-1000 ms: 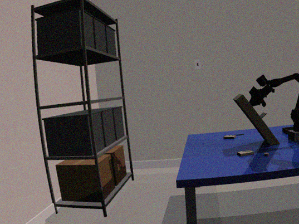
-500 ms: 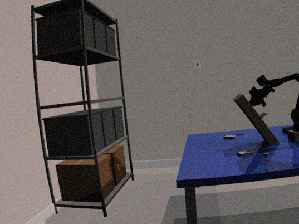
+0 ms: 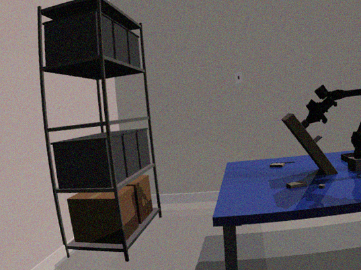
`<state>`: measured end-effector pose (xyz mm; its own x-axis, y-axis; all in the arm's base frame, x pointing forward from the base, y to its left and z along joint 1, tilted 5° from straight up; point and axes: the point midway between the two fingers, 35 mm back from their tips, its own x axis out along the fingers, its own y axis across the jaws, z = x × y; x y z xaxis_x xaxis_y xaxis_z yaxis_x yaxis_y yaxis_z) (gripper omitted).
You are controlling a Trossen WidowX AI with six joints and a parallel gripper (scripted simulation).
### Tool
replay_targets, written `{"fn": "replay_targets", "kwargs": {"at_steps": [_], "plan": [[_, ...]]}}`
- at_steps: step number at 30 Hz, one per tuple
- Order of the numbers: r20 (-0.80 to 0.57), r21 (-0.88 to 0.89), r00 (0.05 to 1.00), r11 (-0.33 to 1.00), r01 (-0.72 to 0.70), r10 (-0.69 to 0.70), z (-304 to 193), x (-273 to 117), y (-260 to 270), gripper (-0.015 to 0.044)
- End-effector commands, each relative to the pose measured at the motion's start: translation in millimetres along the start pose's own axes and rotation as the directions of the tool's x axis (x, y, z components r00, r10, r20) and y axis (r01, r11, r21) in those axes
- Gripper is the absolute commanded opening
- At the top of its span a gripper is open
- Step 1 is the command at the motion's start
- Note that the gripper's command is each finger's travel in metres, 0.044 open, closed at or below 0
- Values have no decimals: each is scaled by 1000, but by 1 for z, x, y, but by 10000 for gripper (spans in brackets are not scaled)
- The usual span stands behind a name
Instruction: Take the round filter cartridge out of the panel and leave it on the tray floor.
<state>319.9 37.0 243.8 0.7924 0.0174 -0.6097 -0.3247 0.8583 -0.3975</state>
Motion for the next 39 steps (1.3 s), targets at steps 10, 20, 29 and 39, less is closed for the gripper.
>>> {"fn": "replay_targets", "kwargs": {"at_steps": [10,20,29,39], "plan": [[2,5,1000,1000,2,-2,-1,-26,0,0],[1,5,1000,1000,2,-2,-16,-24,7,0],[1,5,1000,1000,1,-1,-43,-21,20,0],[0,5,1000,1000,1,-1,-70,-16,34,0]]}}
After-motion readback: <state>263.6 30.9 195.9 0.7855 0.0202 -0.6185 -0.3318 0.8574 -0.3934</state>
